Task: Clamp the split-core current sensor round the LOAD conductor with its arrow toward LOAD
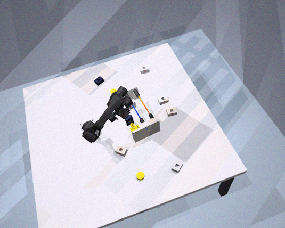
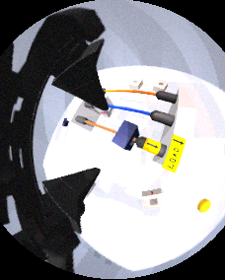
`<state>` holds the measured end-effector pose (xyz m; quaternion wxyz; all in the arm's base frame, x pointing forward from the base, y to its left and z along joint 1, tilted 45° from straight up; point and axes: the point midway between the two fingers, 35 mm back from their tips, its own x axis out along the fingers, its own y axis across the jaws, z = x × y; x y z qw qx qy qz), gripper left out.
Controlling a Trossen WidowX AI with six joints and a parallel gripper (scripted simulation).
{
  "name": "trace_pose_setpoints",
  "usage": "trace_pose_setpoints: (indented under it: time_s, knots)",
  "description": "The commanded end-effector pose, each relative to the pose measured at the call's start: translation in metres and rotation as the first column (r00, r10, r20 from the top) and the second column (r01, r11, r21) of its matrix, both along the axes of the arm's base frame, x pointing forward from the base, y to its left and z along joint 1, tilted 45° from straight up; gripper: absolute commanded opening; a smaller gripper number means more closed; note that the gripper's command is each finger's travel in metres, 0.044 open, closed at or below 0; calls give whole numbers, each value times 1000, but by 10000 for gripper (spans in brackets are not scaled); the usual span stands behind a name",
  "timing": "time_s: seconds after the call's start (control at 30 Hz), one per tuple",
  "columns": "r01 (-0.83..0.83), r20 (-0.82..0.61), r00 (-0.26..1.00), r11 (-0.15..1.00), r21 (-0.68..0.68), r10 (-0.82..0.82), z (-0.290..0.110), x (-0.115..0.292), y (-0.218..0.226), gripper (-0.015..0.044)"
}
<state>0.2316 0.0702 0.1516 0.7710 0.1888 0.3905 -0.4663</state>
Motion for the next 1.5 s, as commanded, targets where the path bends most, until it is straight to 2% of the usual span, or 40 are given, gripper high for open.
trace_pose_setpoints:
  time_s: [0.0, 0.2, 0.43, 0.7, 1.07, 1.47]
  knots:
    - [-274, -253, 921, 954, 121, 296, 8, -6, -21, 440]
    - [-557, -331, 707, 780, 284, 625, 20, -12, -39, 440]
    - [-709, -287, 540, 612, 351, 791, 31, -16, -49, 440]
    - [-862, -235, 302, 370, 347, 924, 44, -21, -58, 440]
    - [-972, -238, -63, -6, 233, 969, 65, -28, -67, 440]
    - [-907, -407, -410, -413, 85, 816, 86, -35, -74, 440]
